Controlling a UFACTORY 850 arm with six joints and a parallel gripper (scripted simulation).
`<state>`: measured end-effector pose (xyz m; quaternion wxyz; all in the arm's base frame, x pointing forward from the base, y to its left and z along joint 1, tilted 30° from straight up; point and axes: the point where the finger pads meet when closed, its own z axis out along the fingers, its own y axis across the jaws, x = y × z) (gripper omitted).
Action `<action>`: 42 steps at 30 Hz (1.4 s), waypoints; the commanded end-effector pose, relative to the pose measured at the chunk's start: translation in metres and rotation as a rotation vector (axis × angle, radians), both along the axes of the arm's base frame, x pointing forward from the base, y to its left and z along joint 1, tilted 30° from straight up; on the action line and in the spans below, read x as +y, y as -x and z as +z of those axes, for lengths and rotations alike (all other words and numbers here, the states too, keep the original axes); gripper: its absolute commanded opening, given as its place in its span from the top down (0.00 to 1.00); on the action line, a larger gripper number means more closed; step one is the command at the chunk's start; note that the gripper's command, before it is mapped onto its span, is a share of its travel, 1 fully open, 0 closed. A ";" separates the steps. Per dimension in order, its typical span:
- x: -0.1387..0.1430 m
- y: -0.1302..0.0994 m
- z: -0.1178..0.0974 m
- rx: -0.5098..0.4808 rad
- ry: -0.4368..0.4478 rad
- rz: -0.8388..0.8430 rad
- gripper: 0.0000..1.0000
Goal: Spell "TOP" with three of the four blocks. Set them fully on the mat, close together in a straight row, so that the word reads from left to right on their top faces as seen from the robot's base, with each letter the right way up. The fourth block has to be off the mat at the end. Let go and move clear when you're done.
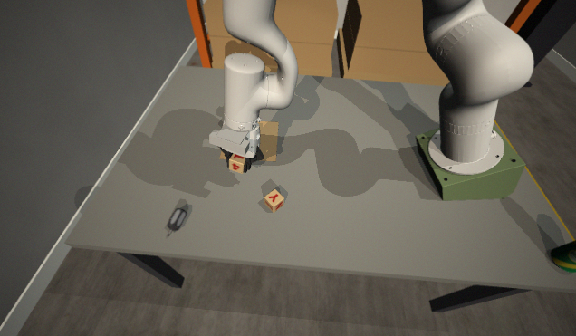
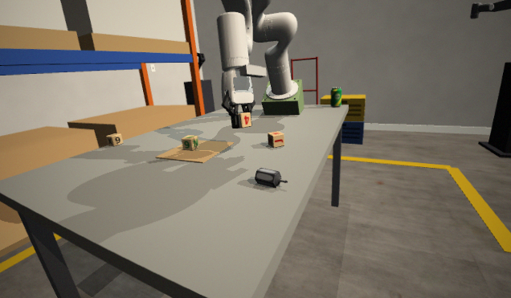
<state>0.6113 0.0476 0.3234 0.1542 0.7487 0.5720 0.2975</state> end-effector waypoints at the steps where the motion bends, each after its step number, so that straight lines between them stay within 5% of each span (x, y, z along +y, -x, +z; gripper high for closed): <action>1: -0.046 -0.007 0.006 0.077 0.041 0.023 0.56; 6: -0.102 -0.003 0.009 0.120 0.095 0.027 0.56; 13: -0.126 0.001 0.010 0.141 0.119 0.025 0.56; 30: -0.127 0.000 0.009 0.142 0.120 0.025 0.56; 42: -0.126 -0.018 -0.023 0.142 0.120 0.025 0.56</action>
